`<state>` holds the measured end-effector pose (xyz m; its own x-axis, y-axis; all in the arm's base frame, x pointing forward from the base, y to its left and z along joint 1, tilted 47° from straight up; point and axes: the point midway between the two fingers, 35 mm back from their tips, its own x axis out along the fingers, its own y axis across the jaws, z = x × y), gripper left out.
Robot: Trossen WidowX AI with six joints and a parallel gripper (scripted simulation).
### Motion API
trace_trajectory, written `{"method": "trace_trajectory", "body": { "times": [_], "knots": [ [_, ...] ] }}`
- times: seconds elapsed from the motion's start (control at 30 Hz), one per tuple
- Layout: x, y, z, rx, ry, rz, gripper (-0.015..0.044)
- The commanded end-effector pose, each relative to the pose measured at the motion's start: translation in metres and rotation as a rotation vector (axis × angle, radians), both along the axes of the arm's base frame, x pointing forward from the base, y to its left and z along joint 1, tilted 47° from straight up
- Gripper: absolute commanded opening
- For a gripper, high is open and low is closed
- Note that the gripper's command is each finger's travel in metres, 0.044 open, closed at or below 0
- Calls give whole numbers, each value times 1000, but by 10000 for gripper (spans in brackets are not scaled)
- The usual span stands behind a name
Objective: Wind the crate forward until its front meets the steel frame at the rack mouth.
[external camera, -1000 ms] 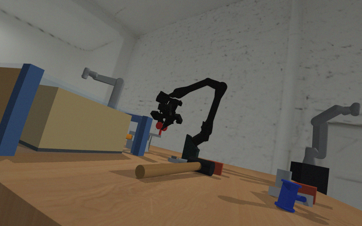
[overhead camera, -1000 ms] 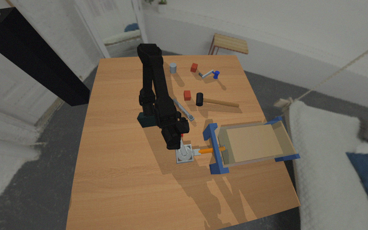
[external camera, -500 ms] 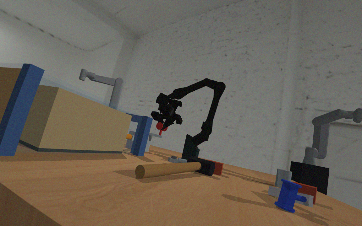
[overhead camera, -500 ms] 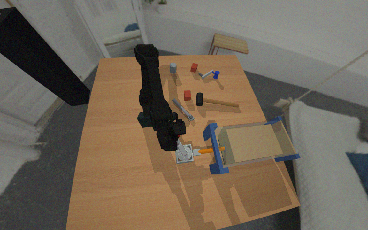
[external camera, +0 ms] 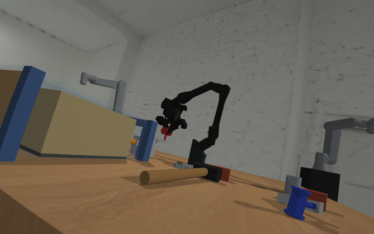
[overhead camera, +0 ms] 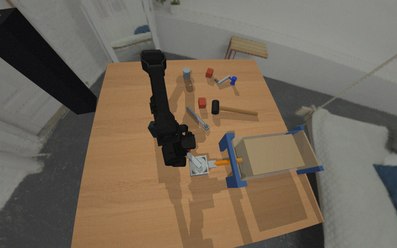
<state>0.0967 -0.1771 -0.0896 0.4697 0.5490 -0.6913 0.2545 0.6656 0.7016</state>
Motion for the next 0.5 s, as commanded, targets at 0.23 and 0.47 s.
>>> {"method": "trace_trajectory", "body": {
  "times": [0.23,0.47],
  "knots": [
    [-17,-8,-10,-10,22,16,0],
    [-24,-14,-16,-11,23,16,0]
  ]
}}
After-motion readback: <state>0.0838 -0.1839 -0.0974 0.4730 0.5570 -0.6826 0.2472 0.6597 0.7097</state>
